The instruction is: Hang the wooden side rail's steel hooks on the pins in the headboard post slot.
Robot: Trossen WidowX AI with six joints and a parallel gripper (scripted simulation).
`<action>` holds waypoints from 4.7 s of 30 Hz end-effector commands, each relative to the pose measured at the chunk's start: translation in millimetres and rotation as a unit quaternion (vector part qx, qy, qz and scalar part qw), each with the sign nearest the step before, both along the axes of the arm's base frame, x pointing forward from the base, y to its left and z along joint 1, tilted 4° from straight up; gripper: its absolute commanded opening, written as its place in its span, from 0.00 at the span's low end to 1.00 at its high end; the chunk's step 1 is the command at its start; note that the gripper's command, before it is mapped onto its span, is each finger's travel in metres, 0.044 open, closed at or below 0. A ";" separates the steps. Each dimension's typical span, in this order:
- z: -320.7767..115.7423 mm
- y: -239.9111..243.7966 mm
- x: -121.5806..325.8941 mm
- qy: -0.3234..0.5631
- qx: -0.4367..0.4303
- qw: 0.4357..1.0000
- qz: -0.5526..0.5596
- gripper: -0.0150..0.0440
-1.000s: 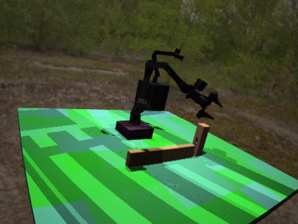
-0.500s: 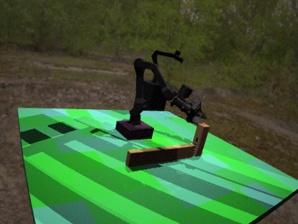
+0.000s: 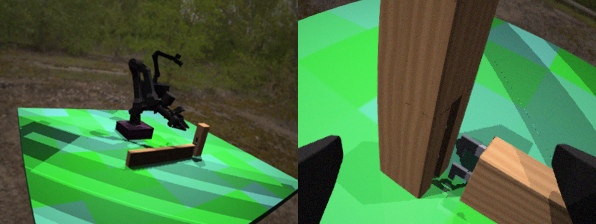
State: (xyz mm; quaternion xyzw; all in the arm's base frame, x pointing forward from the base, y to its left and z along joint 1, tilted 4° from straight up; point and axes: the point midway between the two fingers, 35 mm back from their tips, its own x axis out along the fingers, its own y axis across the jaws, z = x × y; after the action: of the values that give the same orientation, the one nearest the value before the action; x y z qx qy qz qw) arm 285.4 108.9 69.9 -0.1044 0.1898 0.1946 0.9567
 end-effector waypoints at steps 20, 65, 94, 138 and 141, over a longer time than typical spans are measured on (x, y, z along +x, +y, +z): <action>-17.5 -15.6 -28.1 0.030 0.080 0.996 -0.029 1.00; 19.5 -51.3 28.7 0.147 0.007 0.966 0.212 1.00; 18.2 -78.0 78.6 0.516 0.306 0.655 -0.460 1.00; -30.3 -95.1 85.6 0.387 0.359 0.365 -0.767 1.00; -35.2 -95.2 85.8 0.387 0.359 0.365 -0.767 1.00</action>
State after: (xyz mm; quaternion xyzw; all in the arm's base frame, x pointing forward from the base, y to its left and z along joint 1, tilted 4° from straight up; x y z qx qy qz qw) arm 372.1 14.4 41.2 0.5284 0.4500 -0.5506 0.4638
